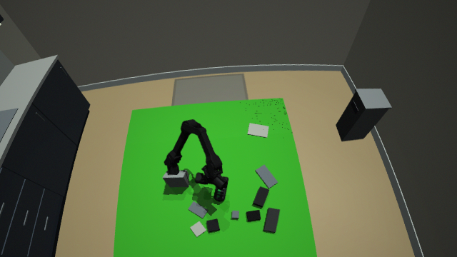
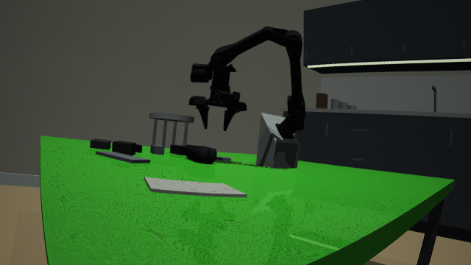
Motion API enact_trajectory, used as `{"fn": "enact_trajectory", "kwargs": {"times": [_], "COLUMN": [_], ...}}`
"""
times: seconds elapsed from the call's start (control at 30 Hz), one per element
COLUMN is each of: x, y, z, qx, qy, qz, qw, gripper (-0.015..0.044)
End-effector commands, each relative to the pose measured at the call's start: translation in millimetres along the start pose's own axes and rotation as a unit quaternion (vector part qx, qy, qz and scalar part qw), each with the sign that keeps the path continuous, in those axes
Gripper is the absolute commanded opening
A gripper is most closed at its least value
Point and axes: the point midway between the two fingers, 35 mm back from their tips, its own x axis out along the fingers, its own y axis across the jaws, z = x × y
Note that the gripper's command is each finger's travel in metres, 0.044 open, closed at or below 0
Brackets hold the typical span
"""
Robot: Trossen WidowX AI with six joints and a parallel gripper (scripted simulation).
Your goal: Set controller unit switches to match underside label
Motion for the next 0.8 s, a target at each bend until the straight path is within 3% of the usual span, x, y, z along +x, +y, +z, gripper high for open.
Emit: {"fn": "enact_trajectory", "kwargs": {"times": [0.0,0.1,0.63,0.77], "x": [0.0,0.0,42.1,49.7], "y": [-0.1,-0.1,9.5,15.8], "z": [0.0,0.0,38.0,48.7], "qx": [0.000,0.000,0.000,-0.004], "qy": [0.000,0.000,0.009,-0.001], "qz": [0.000,0.000,-0.123,-0.147], "qw": [1.000,1.000,0.992,0.989], "gripper": [0.0420,0.0440,0.0020,0.0000]}}
